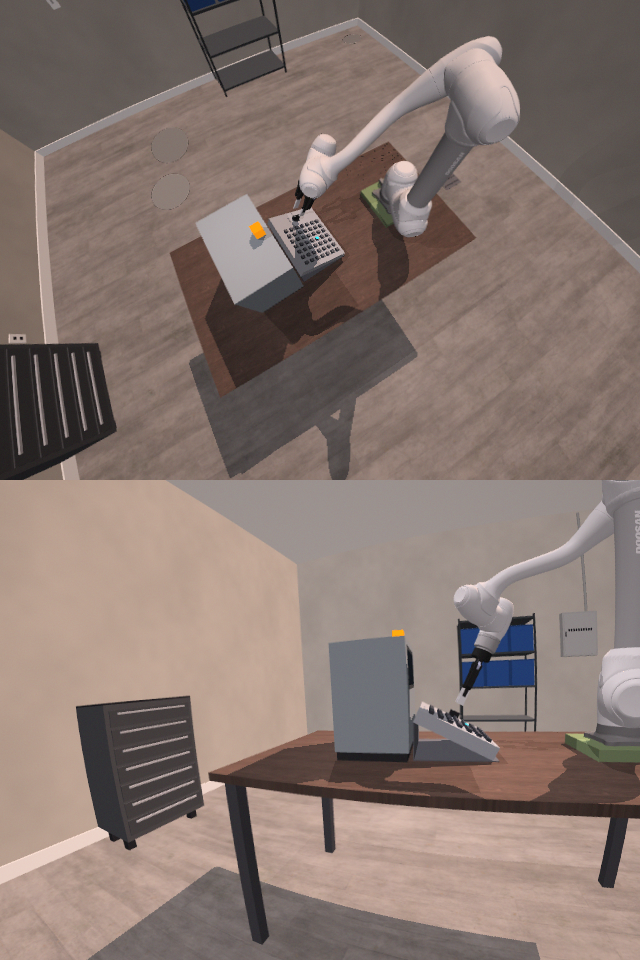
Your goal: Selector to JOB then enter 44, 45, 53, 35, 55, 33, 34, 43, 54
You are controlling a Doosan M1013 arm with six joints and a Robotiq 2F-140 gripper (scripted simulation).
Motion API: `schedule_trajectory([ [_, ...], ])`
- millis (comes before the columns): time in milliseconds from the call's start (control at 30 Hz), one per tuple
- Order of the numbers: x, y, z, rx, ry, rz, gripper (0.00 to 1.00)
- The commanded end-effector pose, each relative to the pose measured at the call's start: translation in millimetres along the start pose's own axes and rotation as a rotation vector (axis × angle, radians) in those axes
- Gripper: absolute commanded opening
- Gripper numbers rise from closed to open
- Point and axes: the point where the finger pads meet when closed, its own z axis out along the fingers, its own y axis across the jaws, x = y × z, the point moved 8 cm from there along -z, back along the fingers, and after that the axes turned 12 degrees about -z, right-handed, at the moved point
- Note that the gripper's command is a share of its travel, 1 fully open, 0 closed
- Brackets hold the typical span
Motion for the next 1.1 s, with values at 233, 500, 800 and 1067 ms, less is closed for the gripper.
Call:
schedule_trajectory([
  [233,0,0,5,0.000,0.000,0.000,0.33],
  [500,0,0,13,0.000,0.000,0.000,0.33],
  [800,0,0,22,0.000,0.000,0.000,0.33],
  [1067,0,0,27,0.000,0.000,0.000,0.33],
])
